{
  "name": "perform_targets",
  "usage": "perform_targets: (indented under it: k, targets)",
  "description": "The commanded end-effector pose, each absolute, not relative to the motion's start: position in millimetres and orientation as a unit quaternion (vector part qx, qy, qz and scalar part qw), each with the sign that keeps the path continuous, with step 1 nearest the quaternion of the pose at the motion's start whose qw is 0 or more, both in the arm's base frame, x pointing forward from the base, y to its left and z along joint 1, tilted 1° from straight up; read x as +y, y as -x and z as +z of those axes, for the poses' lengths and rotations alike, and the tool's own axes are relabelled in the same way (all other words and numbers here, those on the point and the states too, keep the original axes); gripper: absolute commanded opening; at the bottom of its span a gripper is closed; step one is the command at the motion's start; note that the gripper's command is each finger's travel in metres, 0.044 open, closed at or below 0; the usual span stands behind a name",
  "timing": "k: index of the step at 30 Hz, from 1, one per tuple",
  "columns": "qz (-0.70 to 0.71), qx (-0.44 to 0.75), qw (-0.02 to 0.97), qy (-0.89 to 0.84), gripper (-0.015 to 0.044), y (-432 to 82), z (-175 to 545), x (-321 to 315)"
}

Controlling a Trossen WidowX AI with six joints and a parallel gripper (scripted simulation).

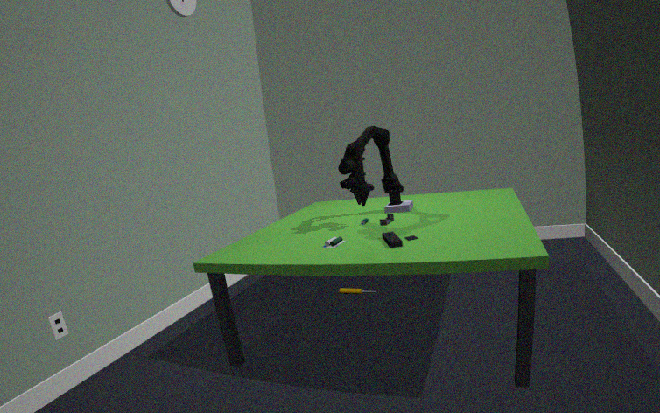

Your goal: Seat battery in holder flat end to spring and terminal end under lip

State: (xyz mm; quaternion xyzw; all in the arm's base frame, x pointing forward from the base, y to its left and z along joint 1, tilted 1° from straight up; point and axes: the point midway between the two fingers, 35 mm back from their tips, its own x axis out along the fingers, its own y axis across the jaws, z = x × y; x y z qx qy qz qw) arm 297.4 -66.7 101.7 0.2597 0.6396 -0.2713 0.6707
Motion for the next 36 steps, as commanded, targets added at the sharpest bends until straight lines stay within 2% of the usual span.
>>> perform_targets:
  k: [1, 5, 36]
  targets:
    - [-0.062, 0.693, 0.717, -0.044, 0.0221, -288, 74, -67]
    - [0.023, 0.695, 0.717, 0.044, 0.0221, -284, 64, -67]
    - [0.023, 0.695, 0.717, 0.044, 0.0221, -286, 37, -68]
